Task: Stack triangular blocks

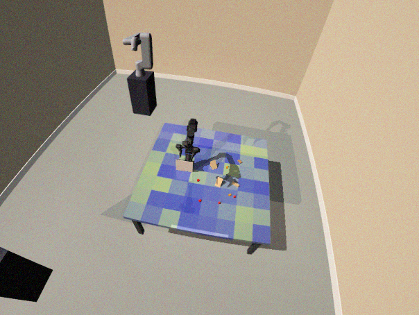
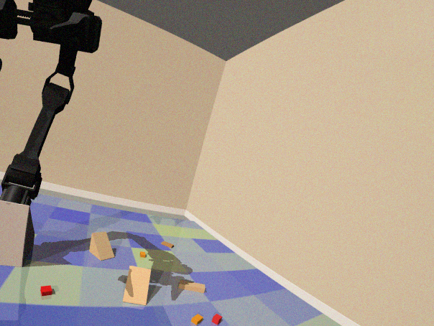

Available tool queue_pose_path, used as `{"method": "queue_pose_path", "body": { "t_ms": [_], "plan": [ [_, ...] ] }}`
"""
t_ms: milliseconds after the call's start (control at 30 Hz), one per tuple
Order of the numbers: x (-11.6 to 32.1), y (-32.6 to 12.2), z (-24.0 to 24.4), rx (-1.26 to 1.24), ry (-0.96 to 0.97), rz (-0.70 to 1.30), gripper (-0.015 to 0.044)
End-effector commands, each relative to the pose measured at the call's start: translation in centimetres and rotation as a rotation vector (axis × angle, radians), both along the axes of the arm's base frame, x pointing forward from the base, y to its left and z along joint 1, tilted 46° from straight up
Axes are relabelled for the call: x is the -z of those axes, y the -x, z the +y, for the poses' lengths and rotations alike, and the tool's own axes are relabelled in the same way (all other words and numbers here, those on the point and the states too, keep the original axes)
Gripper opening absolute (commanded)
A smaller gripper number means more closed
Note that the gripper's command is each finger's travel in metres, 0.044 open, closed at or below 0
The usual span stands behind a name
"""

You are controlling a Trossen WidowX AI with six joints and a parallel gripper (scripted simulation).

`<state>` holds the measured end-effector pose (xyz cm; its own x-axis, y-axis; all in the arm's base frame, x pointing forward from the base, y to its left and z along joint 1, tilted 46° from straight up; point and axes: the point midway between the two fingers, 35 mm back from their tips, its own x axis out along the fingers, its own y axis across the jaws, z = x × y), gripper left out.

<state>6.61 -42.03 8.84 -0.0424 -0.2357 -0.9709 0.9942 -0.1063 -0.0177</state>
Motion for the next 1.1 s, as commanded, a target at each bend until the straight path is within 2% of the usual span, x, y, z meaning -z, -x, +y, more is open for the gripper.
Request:
{"method": "queue_pose_path", "body": {
  "t_ms": [0, 300, 600, 800, 1067],
  "plan": [
    [3.5, -6.1, 2.5, -0.428, -0.128, -0.015, 0.044],
    [7.8, -15.3, 8.7, -1.169, -0.266, -0.091, 0.044],
    [11.8, -22.1, 17.7, -1.865, -0.349, -0.205, 0.044],
    [14.0, -25.4, 24.9, -2.379, -0.353, -0.413, 0.044],
    [16.0, -27.3, 33.4, -2.889, -0.26, -0.76, 0.044]
  ]
}}
